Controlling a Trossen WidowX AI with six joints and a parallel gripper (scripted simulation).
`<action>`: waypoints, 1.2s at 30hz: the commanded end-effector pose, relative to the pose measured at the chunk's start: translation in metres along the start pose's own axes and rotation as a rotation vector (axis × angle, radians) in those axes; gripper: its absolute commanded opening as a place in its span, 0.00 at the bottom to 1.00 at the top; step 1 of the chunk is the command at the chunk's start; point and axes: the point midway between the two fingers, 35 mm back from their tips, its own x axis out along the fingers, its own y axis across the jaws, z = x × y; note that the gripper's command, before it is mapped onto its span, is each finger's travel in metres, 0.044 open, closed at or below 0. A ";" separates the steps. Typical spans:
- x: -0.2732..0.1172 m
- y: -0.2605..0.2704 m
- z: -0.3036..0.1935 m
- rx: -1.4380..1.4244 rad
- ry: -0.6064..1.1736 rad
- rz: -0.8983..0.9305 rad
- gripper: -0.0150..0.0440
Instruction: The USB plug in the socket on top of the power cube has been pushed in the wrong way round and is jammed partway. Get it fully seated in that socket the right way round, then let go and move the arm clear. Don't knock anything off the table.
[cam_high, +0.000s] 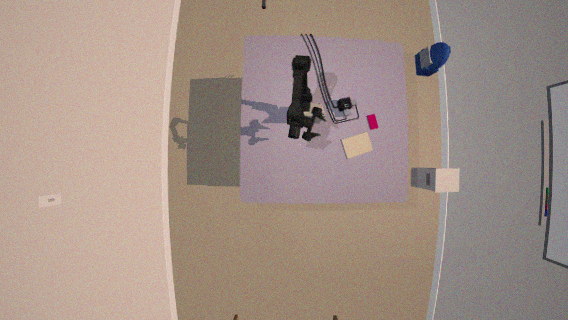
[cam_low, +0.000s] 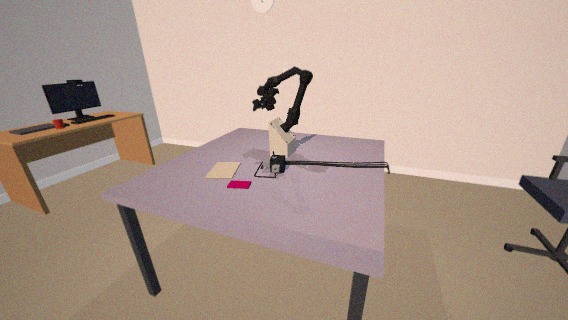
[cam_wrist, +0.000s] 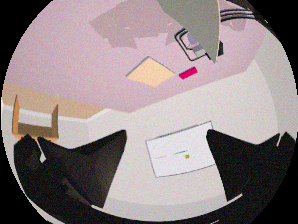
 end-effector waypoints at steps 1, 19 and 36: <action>0.001 -0.001 -0.001 -0.020 -0.005 -0.001 0.98; 0.124 -0.079 -0.017 -2.174 -0.351 -0.578 1.00; 0.203 -0.161 0.020 -3.510 0.372 -1.662 1.00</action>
